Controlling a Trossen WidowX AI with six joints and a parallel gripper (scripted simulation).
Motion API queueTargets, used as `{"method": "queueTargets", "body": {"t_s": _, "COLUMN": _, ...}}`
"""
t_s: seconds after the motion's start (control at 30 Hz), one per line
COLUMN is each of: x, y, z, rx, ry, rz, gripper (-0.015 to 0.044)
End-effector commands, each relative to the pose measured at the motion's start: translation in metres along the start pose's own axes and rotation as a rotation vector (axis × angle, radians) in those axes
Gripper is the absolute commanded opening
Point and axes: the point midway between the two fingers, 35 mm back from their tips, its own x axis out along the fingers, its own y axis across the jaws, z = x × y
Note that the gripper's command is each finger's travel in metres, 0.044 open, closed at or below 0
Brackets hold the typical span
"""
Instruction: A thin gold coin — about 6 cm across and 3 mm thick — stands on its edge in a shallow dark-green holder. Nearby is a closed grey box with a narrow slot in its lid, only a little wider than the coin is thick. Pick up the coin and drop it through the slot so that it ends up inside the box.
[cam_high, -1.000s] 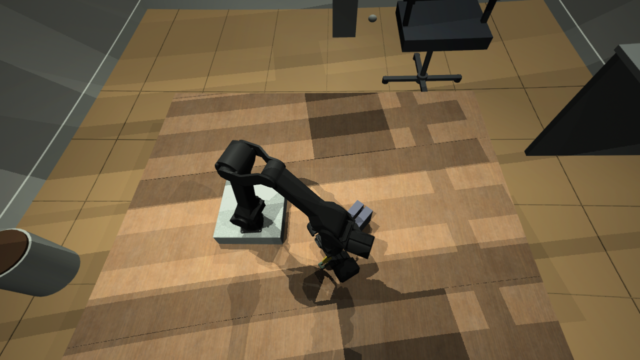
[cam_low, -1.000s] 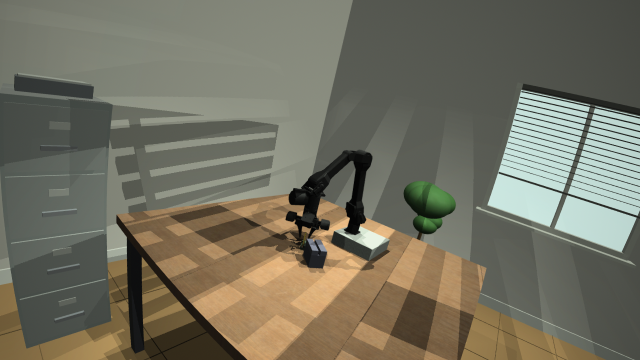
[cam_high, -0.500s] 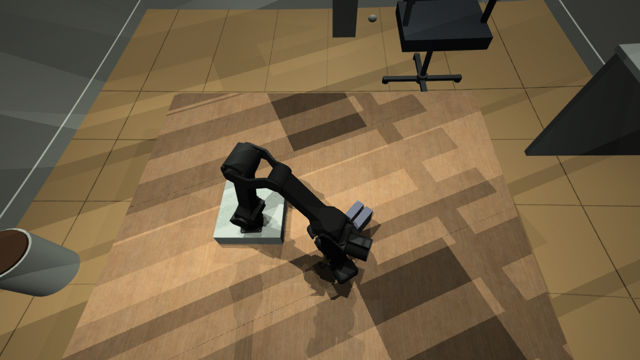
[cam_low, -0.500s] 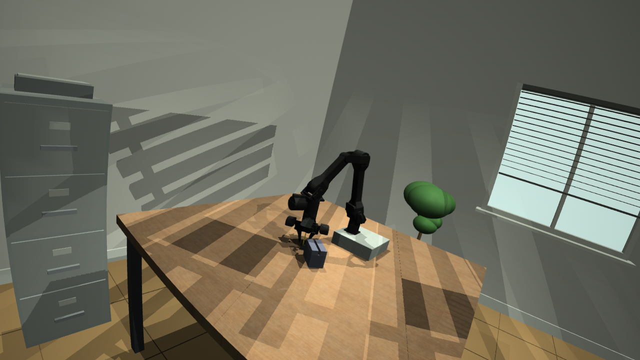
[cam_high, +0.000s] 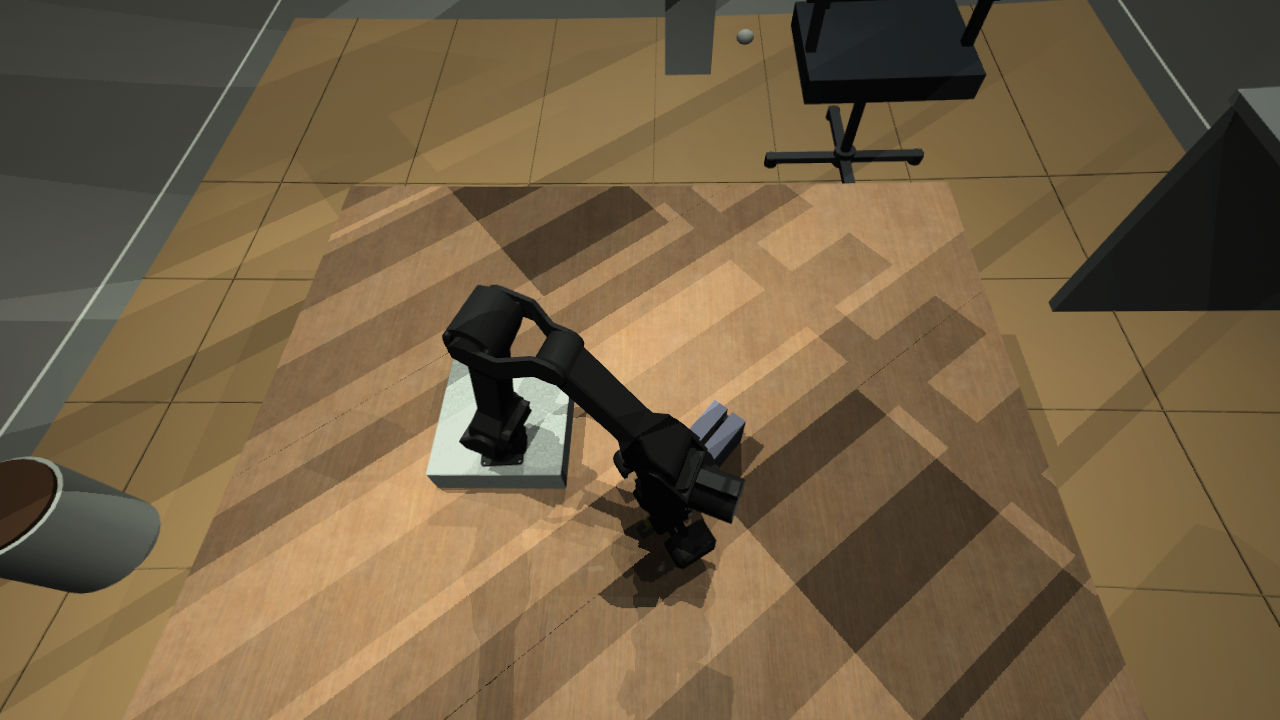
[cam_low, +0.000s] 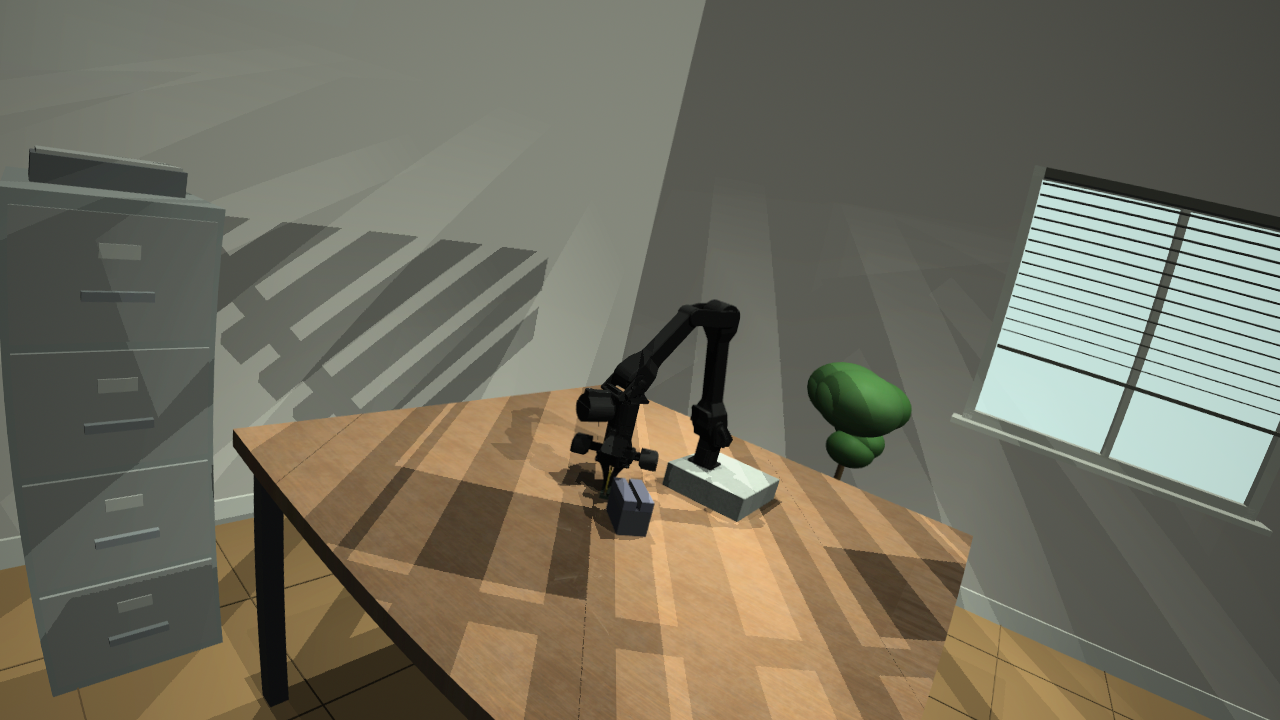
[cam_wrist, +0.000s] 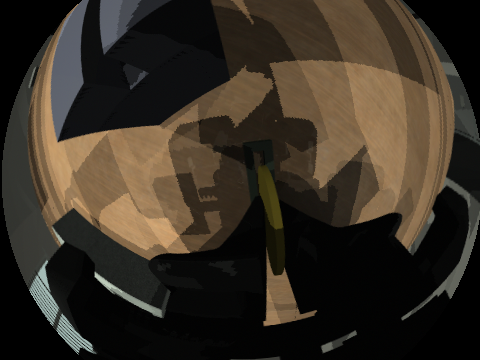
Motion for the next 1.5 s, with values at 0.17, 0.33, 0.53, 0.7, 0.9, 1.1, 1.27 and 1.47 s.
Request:
{"method": "queueTargets", "body": {"t_s": 0.17, "x": -0.013, "y": -0.002, "z": 0.001, "rx": -0.002, "ry": 0.004, "rz": -0.004, "gripper": 0.0000}}
{"method": "queueTargets", "body": {"t_s": 0.33, "x": -0.025, "y": -0.003, "z": 0.002, "rx": -0.002, "ry": 0.004, "rz": -0.004, "gripper": 0.0000}}
{"method": "queueTargets", "body": {"t_s": 0.53, "x": -0.040, "y": -0.004, "z": 0.003, "rx": -0.002, "ry": 0.004, "rz": -0.004, "gripper": 0.0000}}
{"method": "queueTargets", "body": {"t_s": 0.7, "x": -0.052, "y": -0.004, "z": 0.003, "rx": -0.002, "ry": 0.004, "rz": -0.004, "gripper": 0.0000}}
{"method": "queueTargets", "body": {"t_s": 0.9, "x": -0.068, "y": -0.003, "z": 0.003, "rx": -0.002, "ry": 0.004, "rz": -0.004, "gripper": 0.0000}}
{"method": "queueTargets", "body": {"t_s": 1.1, "x": -0.083, "y": -0.002, "z": 0.002, "rx": -0.002, "ry": 0.004, "rz": -0.004, "gripper": 0.0000}}
{"method": "queueTargets", "body": {"t_s": 1.27, "x": -0.095, "y": 0.000, "z": 0.001, "rx": -0.002, "ry": 0.004, "rz": -0.004, "gripper": 0.0000}}
{"method": "queueTargets", "body": {"t_s": 1.47, "x": -0.095, "y": 0.000, "z": 0.001, "rx": -0.117, "ry": 0.004, "rz": -0.003, "gripper": 0.0000}}
